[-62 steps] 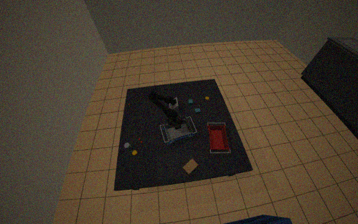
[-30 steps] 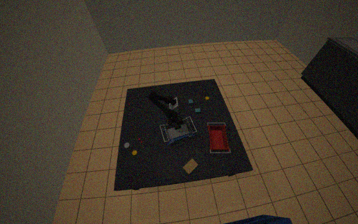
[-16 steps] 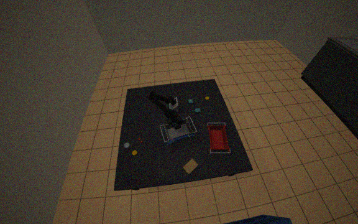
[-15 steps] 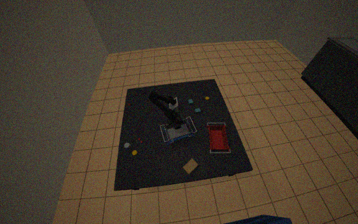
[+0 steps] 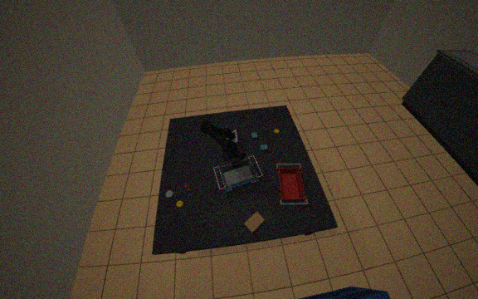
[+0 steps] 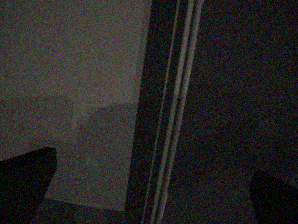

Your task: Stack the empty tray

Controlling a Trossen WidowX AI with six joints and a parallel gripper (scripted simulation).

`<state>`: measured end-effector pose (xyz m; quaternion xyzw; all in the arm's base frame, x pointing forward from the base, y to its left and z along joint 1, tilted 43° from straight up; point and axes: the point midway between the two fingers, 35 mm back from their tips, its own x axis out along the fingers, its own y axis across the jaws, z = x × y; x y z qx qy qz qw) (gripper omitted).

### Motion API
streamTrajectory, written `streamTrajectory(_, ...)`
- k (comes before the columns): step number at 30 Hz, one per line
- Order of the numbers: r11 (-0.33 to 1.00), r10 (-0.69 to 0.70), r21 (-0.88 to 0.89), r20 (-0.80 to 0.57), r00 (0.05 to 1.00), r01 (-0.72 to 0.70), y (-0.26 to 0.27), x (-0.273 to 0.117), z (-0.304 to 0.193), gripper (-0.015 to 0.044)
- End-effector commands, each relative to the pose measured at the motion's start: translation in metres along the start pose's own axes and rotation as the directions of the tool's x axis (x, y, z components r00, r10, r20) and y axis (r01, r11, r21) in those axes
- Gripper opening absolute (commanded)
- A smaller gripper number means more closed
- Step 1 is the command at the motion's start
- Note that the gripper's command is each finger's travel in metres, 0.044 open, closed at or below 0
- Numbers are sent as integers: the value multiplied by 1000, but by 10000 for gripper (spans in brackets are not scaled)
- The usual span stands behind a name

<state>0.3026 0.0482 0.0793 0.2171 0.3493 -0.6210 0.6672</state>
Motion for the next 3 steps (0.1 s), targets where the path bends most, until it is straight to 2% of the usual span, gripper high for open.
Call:
streamTrajectory(1,1000,2,6,-2,1000,-2,-2,-24,0,440)
streamTrajectory(3,1000,1,6,-1,1000,-1,-3,-27,0,440)
